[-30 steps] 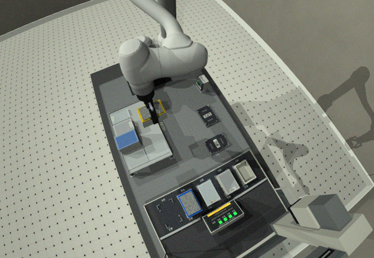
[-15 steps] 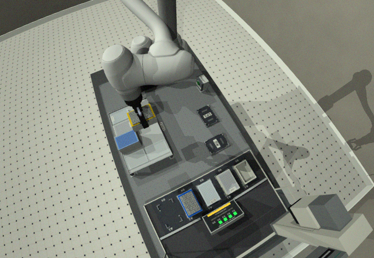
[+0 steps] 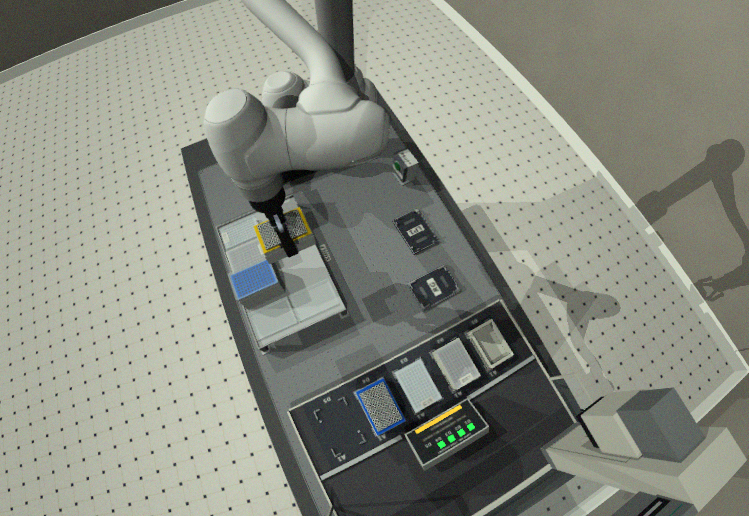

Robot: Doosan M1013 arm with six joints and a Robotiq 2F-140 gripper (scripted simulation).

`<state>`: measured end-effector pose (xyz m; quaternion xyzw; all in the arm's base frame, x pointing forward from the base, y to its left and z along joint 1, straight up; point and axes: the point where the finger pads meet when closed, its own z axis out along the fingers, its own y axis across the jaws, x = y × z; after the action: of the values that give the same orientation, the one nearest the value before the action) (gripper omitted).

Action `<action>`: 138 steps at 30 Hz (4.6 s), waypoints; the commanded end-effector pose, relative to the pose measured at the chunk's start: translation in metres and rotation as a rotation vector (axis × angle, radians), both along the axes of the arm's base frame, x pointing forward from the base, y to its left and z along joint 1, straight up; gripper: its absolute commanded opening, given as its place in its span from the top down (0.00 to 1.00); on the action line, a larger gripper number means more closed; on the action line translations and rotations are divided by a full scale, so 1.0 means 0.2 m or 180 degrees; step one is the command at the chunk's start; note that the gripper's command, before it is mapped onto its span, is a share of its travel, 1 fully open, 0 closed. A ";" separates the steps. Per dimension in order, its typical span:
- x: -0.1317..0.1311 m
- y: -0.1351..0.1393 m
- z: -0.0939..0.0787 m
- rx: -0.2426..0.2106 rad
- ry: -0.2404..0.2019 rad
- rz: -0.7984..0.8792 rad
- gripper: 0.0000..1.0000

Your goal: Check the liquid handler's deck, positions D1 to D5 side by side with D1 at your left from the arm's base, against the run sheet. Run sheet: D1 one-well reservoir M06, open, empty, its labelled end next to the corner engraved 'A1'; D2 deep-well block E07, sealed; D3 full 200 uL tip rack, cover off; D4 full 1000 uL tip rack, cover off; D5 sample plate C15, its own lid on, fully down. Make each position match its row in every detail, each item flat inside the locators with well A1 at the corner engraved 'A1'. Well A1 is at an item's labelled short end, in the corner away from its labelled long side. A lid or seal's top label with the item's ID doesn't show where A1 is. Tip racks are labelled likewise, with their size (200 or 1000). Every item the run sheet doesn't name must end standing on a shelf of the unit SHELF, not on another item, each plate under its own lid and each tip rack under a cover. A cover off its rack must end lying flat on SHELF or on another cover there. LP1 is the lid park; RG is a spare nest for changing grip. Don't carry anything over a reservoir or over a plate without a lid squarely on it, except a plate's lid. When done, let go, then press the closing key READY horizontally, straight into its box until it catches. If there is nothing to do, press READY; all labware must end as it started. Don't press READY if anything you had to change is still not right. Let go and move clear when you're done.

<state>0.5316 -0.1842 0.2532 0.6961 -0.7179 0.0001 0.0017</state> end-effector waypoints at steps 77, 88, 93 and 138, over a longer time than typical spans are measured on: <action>0.00 0.00 -0.33 0.0001 -0.0004 0.0000 0.90; 0.00 0.00 -0.40 0.0001 -0.0004 0.0000 0.90; 0.00 0.00 -0.45 0.0001 -0.0004 0.0000 0.90; 0.00 0.00 -0.77 0.0001 -0.0004 0.0000 0.90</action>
<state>0.5314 -0.1845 0.1003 0.6961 -0.7179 0.0000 0.0016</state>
